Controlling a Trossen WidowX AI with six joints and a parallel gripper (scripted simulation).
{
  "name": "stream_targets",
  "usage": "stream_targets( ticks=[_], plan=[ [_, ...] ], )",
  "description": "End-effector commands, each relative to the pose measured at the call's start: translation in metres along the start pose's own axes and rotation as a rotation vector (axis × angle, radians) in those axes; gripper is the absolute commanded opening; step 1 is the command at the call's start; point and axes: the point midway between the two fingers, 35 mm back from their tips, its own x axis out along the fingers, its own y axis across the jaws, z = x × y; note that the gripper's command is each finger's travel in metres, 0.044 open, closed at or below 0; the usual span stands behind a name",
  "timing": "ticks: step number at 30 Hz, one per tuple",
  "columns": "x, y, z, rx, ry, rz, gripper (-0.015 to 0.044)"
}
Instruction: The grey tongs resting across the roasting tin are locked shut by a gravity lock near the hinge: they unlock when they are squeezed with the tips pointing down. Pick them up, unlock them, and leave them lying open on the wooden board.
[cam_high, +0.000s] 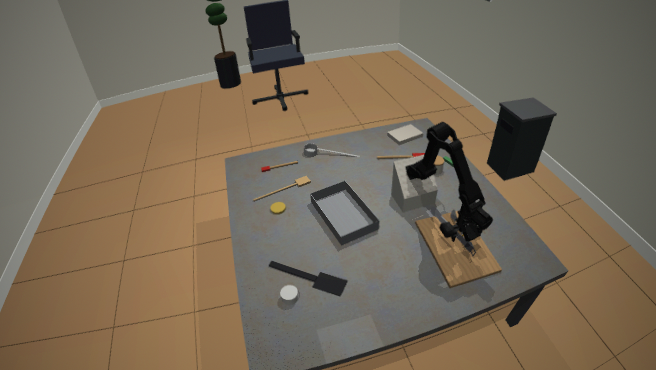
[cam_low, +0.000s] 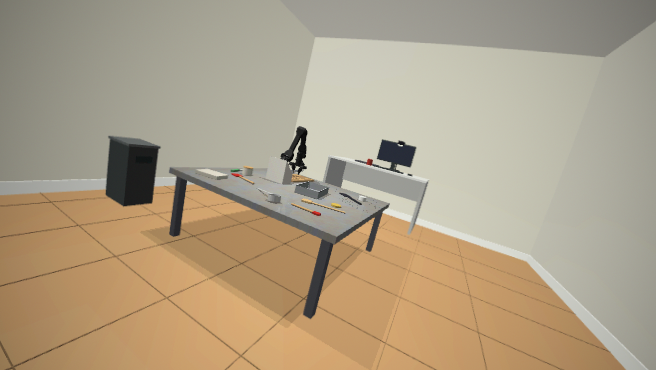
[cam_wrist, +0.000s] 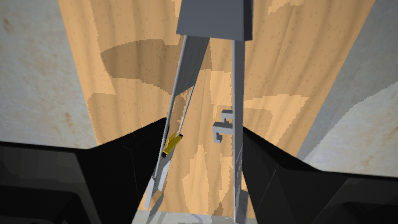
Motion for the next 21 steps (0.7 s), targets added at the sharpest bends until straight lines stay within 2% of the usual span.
stream_targets(
  ticks=[1, 4, 10, 21],
  plan=[
    [0.000, 0.000, 0.000, 0.000, 0.000, 0.000, 0.0375],
    [0.000, 0.000, 0.000, 0.000, 0.000, 0.000, 0.0440],
    [-0.008, 0.001, 0.015, 0.000, -0.001, 0.000, 0.0440],
    [-0.066, 0.004, 0.103, -0.001, -0.008, 0.003, 0.0440]
  ],
)
